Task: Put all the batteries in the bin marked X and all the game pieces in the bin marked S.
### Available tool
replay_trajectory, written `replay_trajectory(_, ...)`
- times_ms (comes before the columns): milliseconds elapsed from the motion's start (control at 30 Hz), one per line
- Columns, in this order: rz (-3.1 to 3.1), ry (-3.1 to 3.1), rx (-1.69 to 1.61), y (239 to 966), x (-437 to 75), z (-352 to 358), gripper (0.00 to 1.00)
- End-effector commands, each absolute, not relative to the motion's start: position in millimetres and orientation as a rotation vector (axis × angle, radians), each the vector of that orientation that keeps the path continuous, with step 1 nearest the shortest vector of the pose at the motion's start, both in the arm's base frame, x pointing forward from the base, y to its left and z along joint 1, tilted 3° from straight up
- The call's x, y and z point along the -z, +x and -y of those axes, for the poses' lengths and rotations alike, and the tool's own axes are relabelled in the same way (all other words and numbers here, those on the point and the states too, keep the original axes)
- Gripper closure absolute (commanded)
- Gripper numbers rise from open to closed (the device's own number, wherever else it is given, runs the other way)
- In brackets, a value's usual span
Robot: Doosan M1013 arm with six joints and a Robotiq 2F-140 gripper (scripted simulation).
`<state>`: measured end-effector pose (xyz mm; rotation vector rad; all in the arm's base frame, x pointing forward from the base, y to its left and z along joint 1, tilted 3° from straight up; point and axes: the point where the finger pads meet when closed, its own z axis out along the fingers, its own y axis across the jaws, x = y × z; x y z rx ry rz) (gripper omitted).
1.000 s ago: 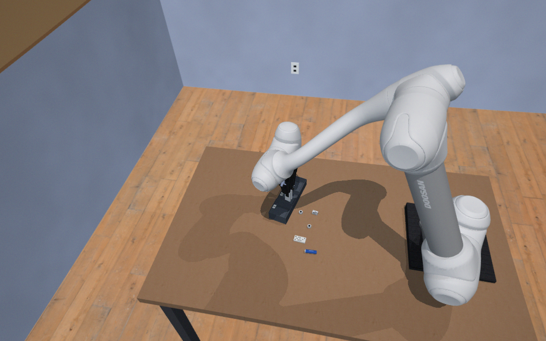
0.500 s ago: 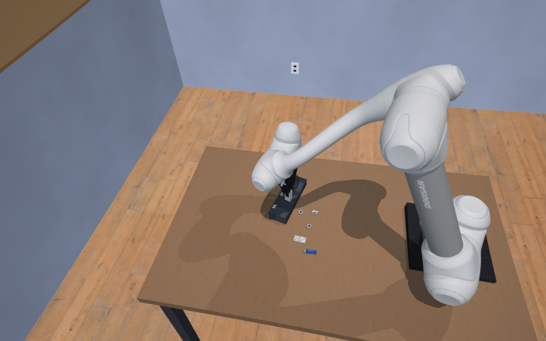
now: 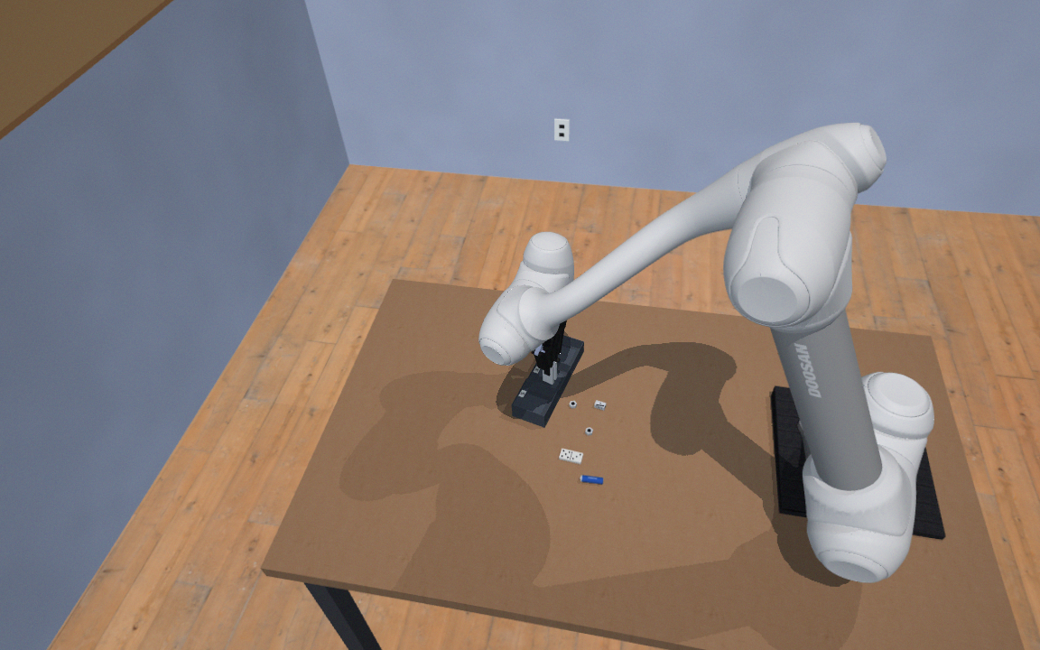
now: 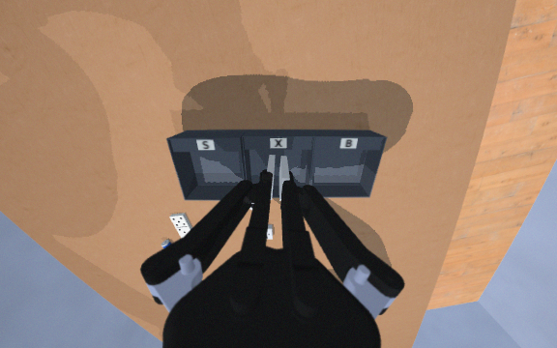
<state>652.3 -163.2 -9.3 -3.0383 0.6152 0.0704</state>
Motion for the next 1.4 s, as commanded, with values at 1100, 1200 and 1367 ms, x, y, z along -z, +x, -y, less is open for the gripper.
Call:
replay_trajectory(1100,-0.615,-3.038,-0.07,654,-50,166,0.95)
replay_trajectory(1200,-0.615,-3.038,-0.07,659,-51,152,0.95)
replay_trajectory(1367,-0.615,-3.038,-0.07,663,-51,137,0.95)
